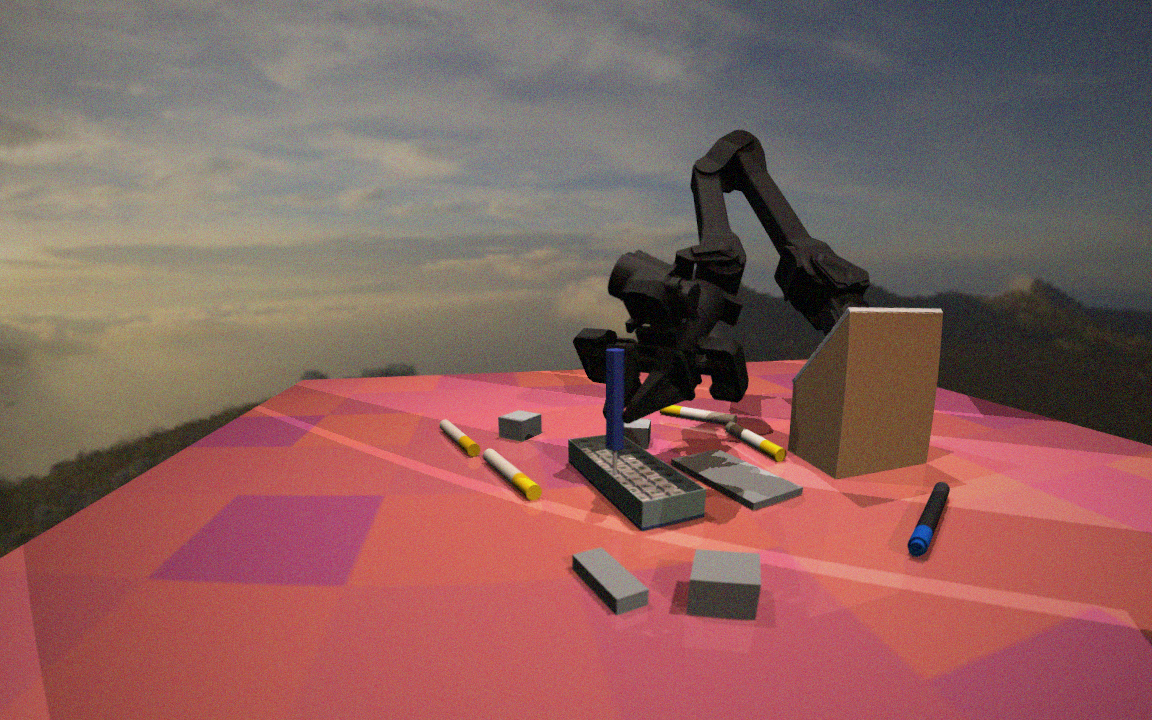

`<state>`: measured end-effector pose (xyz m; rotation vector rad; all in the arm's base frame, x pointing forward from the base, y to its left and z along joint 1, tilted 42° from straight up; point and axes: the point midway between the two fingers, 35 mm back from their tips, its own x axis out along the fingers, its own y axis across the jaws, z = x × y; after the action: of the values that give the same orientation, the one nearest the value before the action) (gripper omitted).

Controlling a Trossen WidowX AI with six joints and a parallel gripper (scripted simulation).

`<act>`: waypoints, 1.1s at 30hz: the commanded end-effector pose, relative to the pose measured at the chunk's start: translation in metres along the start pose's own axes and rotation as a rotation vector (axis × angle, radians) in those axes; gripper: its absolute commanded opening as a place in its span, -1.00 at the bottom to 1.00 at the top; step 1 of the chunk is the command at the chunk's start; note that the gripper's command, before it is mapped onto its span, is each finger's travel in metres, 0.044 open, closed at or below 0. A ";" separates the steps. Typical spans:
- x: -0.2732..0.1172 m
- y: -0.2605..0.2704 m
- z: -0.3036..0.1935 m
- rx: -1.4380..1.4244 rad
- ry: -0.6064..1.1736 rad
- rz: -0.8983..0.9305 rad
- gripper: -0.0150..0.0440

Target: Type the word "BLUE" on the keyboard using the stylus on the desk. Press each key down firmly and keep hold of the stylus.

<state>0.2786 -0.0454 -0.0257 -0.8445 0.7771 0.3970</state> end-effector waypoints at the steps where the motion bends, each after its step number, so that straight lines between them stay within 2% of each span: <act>1: 0.001 0.000 -0.003 -0.002 -0.001 0.001 -0.22; 24: 0.003 0.000 -0.005 -0.003 -0.001 0.001 -0.22; 33: -0.008 -0.001 0.015 -0.002 -0.001 0.001 -0.22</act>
<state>0.2790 -0.0414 -0.0213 -0.8472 0.7785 0.4016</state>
